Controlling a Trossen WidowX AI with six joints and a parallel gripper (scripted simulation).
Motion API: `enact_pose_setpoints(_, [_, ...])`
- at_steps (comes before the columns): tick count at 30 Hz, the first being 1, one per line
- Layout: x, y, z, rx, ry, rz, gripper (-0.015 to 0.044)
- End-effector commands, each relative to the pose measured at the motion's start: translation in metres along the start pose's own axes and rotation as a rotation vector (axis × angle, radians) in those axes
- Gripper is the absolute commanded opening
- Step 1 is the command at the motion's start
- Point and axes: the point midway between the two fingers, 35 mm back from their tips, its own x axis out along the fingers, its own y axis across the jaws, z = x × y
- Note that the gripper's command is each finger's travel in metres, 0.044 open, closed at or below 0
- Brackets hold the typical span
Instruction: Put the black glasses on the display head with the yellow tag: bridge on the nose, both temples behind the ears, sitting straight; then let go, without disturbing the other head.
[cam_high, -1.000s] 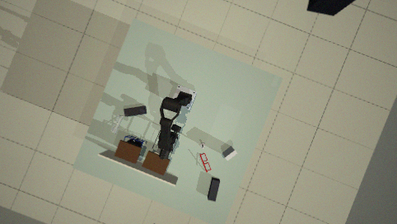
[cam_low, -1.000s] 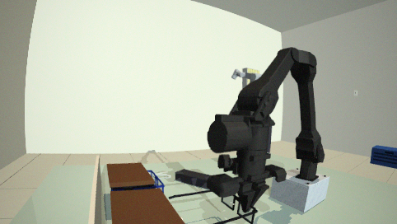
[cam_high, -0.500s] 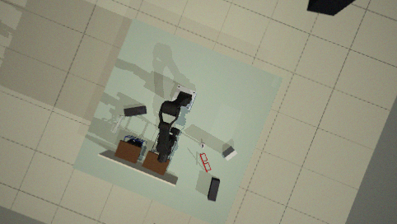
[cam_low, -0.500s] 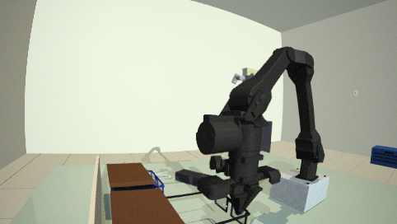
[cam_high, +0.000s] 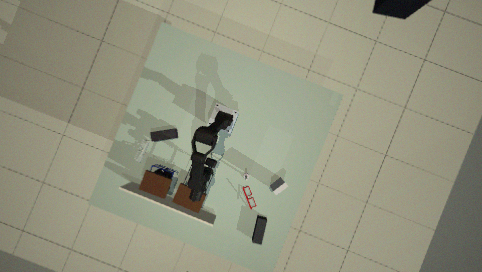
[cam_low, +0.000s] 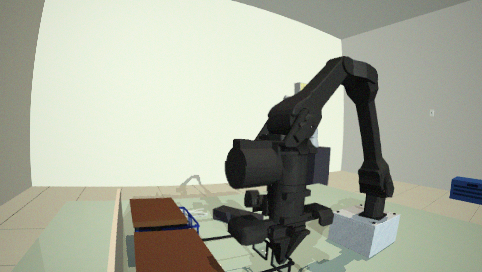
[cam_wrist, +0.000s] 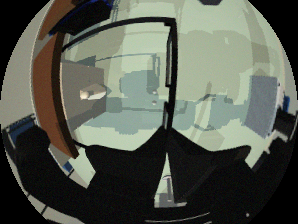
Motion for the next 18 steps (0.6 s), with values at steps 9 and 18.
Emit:
enact_pose_setpoints(9, [-0.001,0.018,0.001,-0.006,-0.005,0.004,0.0])
enact_pose_setpoints(18, [-0.002,0.03,0.001,-0.006,-0.005,0.005,0.0])
